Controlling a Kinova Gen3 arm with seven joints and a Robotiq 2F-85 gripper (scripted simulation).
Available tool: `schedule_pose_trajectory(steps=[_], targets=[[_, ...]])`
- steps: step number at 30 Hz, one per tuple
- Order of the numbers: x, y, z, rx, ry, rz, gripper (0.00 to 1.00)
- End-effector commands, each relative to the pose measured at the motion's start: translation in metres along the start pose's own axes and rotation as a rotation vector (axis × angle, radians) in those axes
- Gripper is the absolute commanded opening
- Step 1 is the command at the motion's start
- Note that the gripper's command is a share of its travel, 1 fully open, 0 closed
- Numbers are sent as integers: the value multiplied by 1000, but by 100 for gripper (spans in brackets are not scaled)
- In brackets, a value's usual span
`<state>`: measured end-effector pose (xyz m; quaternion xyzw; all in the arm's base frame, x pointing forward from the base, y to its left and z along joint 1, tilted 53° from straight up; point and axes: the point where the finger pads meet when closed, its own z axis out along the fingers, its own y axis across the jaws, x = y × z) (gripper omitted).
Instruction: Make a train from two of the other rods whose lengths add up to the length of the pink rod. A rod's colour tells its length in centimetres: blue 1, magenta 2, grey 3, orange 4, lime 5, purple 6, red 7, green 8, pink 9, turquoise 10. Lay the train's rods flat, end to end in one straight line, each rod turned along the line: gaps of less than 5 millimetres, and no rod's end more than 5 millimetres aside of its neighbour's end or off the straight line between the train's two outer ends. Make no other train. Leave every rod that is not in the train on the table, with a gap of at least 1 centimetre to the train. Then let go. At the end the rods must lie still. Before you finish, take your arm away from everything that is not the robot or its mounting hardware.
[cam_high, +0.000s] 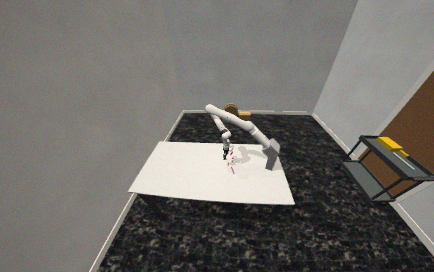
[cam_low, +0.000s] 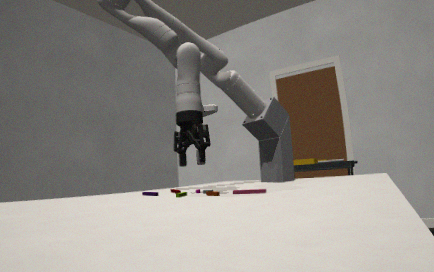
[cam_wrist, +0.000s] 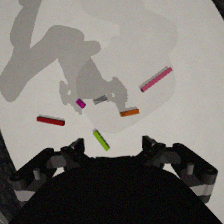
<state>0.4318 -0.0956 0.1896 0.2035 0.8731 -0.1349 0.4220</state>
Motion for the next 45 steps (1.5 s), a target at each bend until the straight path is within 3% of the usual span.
schedule_pose_trajectory(steps=[1,20,45], targets=[[-6,-4,-1,4,-4,-54,100],[-17,-20,1,7,-1,-448,100],[-20,-26,1,8,1,-574,100]])
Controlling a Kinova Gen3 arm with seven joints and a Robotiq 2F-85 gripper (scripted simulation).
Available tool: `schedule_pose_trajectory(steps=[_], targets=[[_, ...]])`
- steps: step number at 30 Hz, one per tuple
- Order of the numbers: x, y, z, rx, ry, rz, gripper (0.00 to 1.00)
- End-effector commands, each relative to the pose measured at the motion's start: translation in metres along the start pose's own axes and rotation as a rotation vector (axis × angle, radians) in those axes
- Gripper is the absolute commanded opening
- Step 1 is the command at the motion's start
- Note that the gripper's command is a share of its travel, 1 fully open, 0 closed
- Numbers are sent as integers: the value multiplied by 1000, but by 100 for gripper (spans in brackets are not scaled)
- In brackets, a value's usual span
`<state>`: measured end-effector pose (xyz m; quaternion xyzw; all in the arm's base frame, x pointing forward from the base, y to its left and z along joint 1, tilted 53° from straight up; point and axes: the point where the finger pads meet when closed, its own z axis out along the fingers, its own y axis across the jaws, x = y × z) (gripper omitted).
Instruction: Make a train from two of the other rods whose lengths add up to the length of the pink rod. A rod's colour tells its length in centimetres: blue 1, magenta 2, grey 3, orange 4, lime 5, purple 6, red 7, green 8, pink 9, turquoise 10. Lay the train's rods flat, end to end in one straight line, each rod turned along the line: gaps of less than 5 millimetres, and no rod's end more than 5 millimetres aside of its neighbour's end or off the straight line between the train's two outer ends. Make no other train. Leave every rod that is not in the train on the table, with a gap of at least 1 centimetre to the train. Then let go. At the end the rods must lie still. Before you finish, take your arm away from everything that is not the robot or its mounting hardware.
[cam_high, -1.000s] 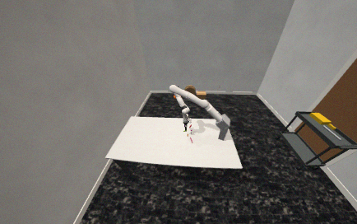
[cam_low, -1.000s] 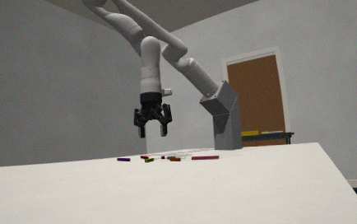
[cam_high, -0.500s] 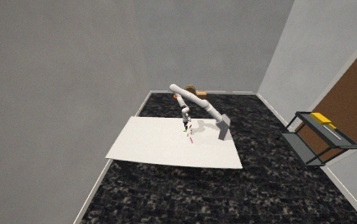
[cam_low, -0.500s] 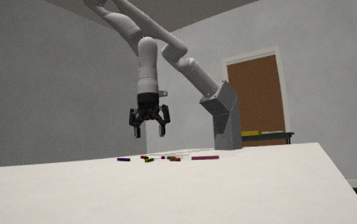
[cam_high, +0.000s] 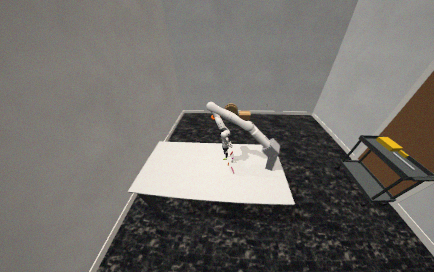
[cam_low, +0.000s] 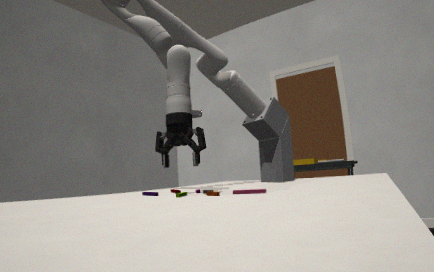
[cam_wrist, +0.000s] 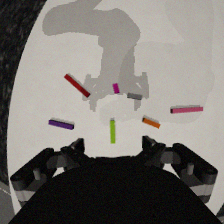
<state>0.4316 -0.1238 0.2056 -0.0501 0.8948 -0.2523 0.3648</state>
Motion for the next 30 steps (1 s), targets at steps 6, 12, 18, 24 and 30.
schedule_pose_trajectory(steps=[6,12,18,24,30], targets=[[0,0,0,0,-1,0,24],[0,0,0,0,-1,0,24],[0,0,0,0,-1,0,24],[0,0,0,0,-1,0,24],[0,0,0,0,-1,0,24]])
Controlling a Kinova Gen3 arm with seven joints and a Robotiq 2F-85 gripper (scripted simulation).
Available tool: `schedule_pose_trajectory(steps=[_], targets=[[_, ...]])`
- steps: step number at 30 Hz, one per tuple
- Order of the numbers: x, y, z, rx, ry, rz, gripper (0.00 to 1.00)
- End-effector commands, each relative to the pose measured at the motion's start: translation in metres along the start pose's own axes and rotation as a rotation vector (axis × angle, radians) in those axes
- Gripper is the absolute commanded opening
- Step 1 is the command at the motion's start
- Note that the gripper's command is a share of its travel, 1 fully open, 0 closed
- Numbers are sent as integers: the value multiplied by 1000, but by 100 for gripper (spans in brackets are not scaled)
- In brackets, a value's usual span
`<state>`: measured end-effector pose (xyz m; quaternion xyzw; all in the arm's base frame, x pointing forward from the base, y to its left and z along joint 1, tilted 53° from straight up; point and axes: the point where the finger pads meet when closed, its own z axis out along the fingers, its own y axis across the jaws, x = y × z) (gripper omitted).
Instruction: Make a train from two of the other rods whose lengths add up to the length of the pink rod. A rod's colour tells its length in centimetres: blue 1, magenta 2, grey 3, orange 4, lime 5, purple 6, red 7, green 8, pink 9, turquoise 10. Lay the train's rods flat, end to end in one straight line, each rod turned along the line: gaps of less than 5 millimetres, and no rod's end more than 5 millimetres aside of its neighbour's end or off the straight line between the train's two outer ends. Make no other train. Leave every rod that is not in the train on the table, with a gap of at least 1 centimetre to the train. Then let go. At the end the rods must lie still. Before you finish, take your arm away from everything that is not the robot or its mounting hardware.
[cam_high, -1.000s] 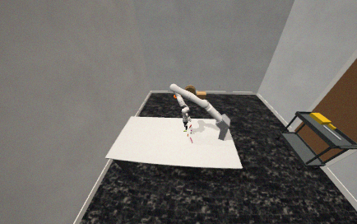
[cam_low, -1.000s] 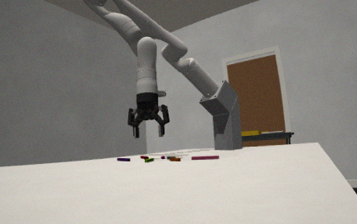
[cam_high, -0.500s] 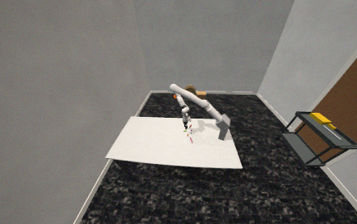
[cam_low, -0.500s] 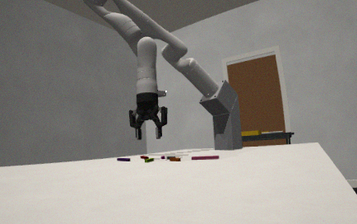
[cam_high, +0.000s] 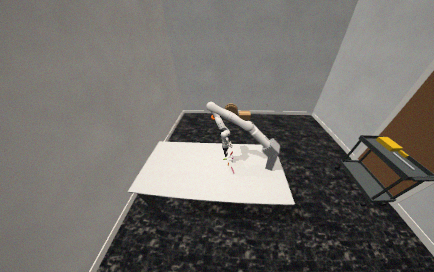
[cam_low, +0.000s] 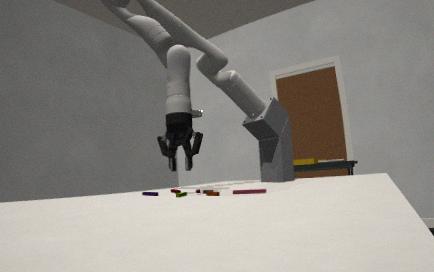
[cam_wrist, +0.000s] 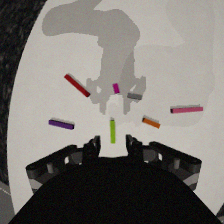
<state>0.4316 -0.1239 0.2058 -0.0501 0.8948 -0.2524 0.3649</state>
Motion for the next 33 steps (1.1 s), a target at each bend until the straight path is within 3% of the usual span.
schedule_pose_trajectory(steps=[1,33], targets=[[0,0,0,0,-1,0,24],[-1,0,15,0,0,0,24]])
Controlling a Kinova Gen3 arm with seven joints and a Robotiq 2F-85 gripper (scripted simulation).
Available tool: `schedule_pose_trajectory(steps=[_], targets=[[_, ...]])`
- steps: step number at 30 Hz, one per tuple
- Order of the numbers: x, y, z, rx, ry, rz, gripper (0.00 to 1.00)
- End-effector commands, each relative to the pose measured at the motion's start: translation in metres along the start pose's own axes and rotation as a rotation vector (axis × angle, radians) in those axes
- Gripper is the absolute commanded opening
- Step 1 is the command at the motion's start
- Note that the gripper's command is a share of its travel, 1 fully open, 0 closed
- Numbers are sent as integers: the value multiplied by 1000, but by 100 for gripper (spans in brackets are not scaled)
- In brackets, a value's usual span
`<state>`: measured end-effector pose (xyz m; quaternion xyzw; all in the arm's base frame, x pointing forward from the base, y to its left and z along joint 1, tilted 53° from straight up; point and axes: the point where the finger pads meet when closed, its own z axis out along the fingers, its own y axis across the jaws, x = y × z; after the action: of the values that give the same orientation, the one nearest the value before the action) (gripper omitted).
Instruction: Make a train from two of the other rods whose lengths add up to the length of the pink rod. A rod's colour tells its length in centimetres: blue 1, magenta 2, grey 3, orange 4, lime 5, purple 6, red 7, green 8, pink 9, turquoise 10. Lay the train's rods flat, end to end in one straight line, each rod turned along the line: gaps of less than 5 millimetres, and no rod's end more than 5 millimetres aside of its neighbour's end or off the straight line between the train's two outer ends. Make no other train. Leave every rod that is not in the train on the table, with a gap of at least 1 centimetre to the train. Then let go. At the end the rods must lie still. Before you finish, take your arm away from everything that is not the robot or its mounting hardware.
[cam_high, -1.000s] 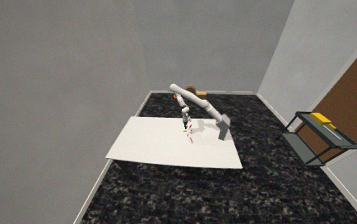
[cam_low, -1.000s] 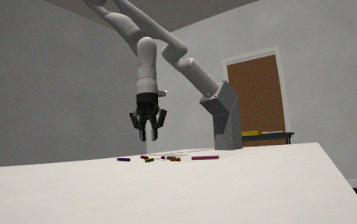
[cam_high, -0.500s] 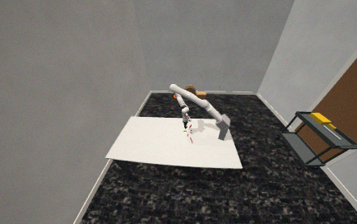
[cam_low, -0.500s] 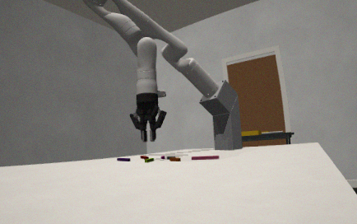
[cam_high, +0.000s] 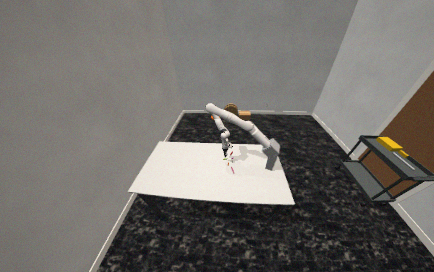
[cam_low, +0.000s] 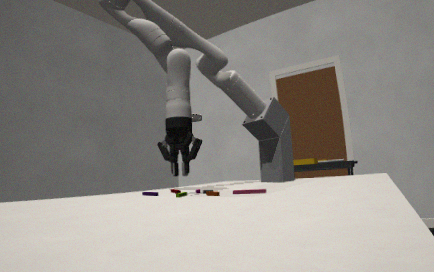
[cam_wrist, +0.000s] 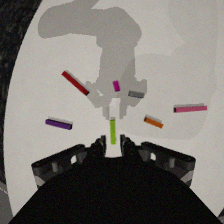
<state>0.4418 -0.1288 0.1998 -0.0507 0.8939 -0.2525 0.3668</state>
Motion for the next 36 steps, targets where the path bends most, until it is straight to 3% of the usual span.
schedule_pose_trajectory(steps=[1,14,36], targets=[[2,0,4,0,4,0,24],[1,0,24,0,4,0,24],[1,0,38,0,4,0,24]])
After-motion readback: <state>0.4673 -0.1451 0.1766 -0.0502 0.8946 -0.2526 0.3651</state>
